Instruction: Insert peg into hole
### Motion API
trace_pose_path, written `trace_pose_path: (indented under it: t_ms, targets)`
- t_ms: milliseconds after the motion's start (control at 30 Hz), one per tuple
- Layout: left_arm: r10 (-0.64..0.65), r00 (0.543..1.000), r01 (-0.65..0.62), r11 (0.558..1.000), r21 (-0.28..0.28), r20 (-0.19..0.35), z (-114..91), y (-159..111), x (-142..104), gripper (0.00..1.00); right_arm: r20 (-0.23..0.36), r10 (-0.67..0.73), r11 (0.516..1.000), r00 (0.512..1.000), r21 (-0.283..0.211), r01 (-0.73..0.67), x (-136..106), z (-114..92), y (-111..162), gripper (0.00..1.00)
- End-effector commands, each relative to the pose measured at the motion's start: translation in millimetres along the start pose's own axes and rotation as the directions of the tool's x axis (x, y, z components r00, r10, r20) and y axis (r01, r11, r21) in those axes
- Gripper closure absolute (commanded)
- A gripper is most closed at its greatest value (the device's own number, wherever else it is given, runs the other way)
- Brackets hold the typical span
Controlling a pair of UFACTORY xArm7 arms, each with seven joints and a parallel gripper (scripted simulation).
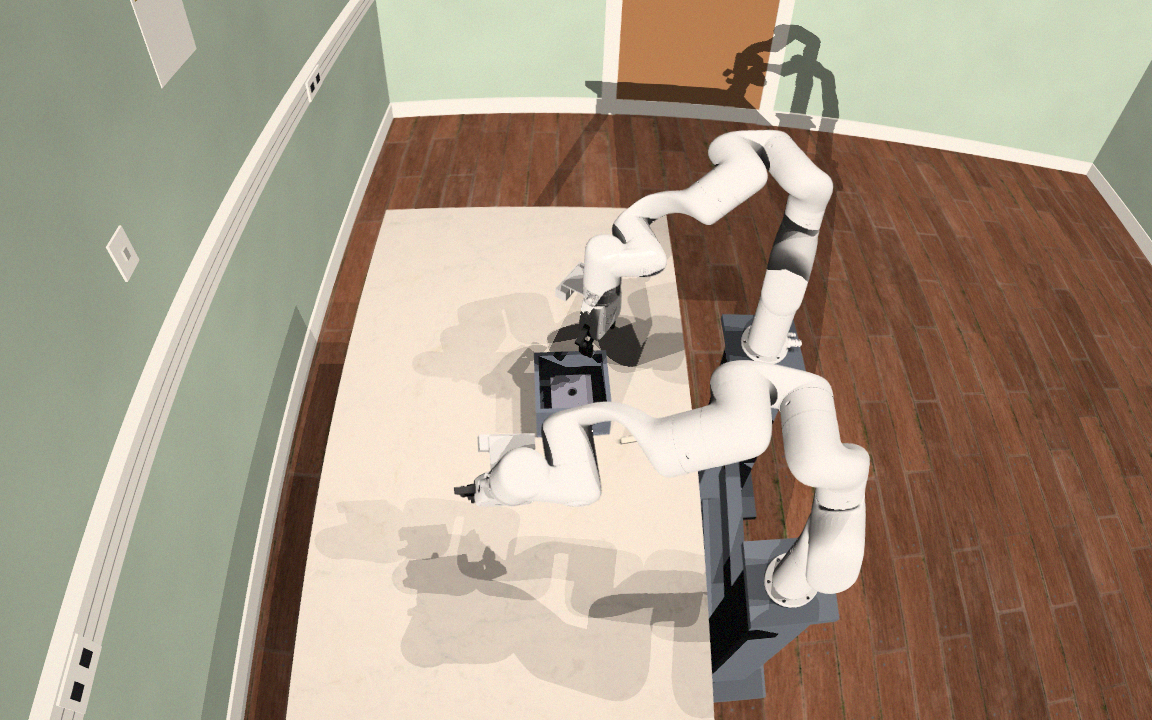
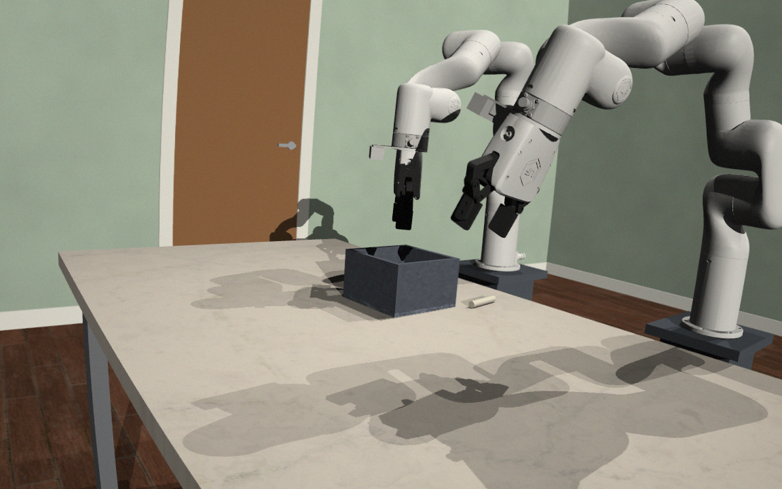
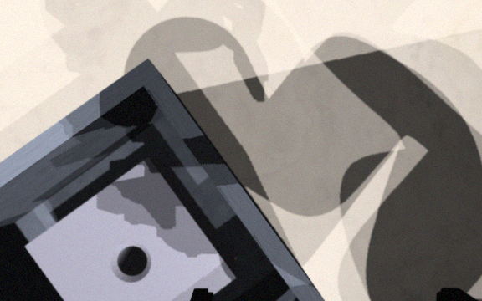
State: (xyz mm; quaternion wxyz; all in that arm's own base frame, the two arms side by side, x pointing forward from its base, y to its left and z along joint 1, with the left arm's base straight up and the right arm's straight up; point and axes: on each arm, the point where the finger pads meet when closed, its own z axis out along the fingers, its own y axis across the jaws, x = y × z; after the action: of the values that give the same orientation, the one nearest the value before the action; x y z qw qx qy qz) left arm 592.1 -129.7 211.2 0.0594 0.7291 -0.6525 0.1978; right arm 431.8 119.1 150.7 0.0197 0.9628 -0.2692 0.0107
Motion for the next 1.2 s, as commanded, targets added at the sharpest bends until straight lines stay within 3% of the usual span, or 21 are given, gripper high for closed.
trace_pose_path:
  t_ms: [0,267,300,767,833,867,1167]
  targets:
    - [-0.051,0.999,0.051,0.999,0.013,0.011,-10.3,-5.1,-16.6,0.0,-0.001,-0.082,0.997,0.997,0.007,0.082,-13.1,-0.9,-15.2,0.0]
    - [-0.131,0.991,0.131,0.991,0.026,0.028,-22.2,-8.6,-43.7,0.0,0.0,-0.202,0.979,0.979,0.014,0.202,-35.6,-0.1,-34.8,0.0]
    - [-0.169,0.985,0.168,0.985,0.033,0.036,-27.8,-9.7,-56.2,0.0,0.001,-0.258,0.966,0.966,0.017,0.258,-46.7,0.2,-43.5,0.0]
    - [-0.346,0.936,0.342,0.937,0.069,0.066,-55.2,-10.6,-116.1,0.0,0.0,-0.503,0.864,0.864,0.033,0.503,-101.9,1.7,-79.6,0.0]
    - [-0.346,0.936,0.342,0.937,0.069,0.066,-55.2,-10.6,-116.1,0.0,0.0,-0.503,0.864,0.864,0.033,0.503,-101.9,1.7,-79.6,0.0]
    - [-0.383,0.921,0.377,0.923,0.077,0.071,-61.1,-9.8,-128.6,0.0,0.0,-0.551,0.834,0.834,0.036,0.551,-114.4,1.9,-86.2,0.0]
    - [-0.488,0.869,0.479,0.872,0.103,0.083,-78.7,-5.6,-165.0,0.0,-0.003,-0.678,0.734,0.735,0.046,0.678,-151.0,2.6,-103.1,0.0]
